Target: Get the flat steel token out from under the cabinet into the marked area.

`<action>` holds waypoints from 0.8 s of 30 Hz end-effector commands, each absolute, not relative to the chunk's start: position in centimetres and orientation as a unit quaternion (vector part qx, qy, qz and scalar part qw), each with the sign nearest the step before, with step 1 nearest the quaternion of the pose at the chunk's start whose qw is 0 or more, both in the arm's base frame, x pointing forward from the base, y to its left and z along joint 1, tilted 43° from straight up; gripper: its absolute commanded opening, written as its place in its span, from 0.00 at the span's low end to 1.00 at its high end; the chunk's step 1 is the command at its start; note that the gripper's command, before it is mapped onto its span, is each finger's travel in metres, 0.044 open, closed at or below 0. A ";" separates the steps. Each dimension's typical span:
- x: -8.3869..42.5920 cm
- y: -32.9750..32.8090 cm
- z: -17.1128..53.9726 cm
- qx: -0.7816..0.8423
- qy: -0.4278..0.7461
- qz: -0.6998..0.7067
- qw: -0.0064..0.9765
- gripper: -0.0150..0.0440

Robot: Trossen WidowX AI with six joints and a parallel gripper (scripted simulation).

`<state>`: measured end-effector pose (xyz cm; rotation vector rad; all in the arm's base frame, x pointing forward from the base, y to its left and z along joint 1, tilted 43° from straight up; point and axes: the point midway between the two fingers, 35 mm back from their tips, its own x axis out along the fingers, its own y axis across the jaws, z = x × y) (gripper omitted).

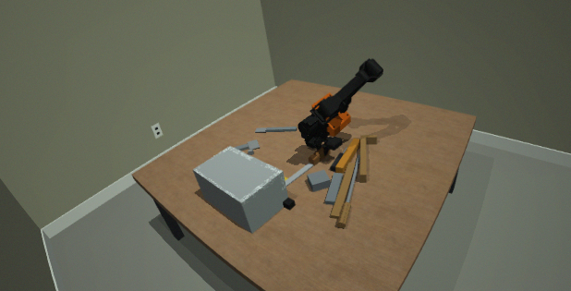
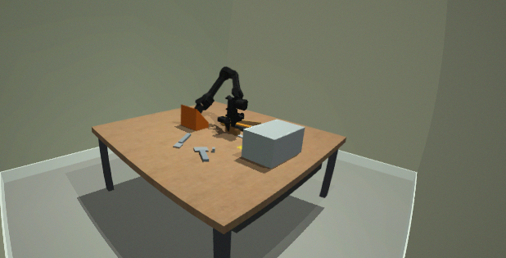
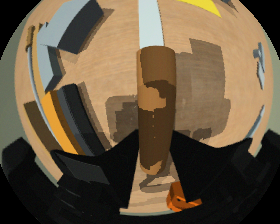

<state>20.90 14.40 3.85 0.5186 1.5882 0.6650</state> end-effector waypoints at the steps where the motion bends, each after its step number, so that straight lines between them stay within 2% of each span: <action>1: 20.9 14.4 3.8 0.226 0.691 0.289 0.622 0.39; 5: 20.9 14.4 3.8 0.226 0.691 0.289 0.622 0.57; 6: 20.9 14.4 3.8 0.226 0.691 0.289 0.622 0.59; 9: 20.9 14.4 3.9 0.226 0.691 0.290 0.622 0.59; 12: 20.9 14.4 3.9 0.226 0.691 0.290 0.622 0.71; 24: 20.8 14.5 3.7 0.226 0.690 0.291 0.623 0.71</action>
